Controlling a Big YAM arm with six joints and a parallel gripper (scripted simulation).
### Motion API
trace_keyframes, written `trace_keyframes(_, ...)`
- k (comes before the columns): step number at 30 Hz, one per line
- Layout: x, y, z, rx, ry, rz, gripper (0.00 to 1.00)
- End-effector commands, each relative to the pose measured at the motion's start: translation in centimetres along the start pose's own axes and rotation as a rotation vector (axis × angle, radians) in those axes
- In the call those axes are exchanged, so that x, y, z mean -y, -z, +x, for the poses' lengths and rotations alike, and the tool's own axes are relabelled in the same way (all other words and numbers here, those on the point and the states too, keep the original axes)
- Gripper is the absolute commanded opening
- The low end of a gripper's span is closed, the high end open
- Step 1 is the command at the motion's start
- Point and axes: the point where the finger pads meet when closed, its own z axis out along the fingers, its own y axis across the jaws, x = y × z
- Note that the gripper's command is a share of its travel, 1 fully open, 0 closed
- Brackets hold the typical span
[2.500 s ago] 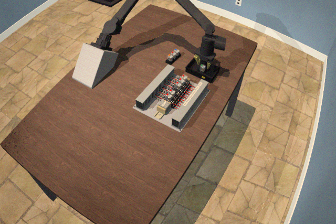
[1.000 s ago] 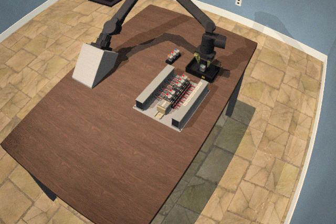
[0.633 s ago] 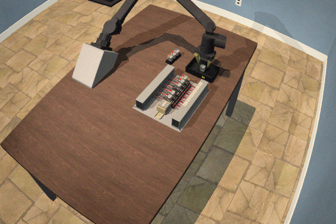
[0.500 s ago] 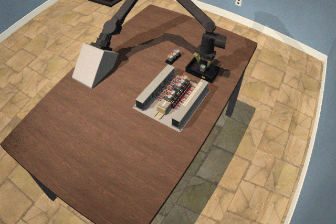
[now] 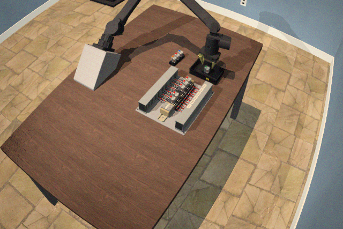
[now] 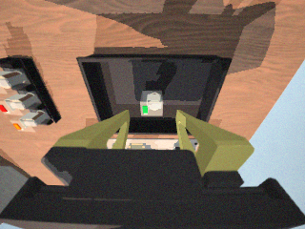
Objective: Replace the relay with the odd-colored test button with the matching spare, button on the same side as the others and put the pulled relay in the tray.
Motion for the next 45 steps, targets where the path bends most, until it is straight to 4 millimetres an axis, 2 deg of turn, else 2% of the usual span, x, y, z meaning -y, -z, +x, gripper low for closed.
trace_keyframes(1, 1.2, 2.5, -1.3, 0.014, 0.024, 0.042, 0.59)
trace_keyframes(8, 1.5, 5.3, -1.3, 0.016, 0.029, 0.058, 0.59)
trace_keyframes(10, 1.5, 5.3, -1.3, 0.016, 0.029, 0.058, 0.59)
trace_keyframes(17, 1.4, 9.6, -1.3, 0.014, 0.032, 0.064, 0.59)
trace_keyframes(21, 1.4, 11.0, -1.1, 0.013, 0.03, 0.063, 0.59)
trace_keyframes(35, 0.0, 8.2, -0.4, 0.005, 0.007, -0.006, 0.59)
trace_keyframes(45, 0.2, 8.9, -0.7, 0.007, 0.008, 0.008, 0.59)
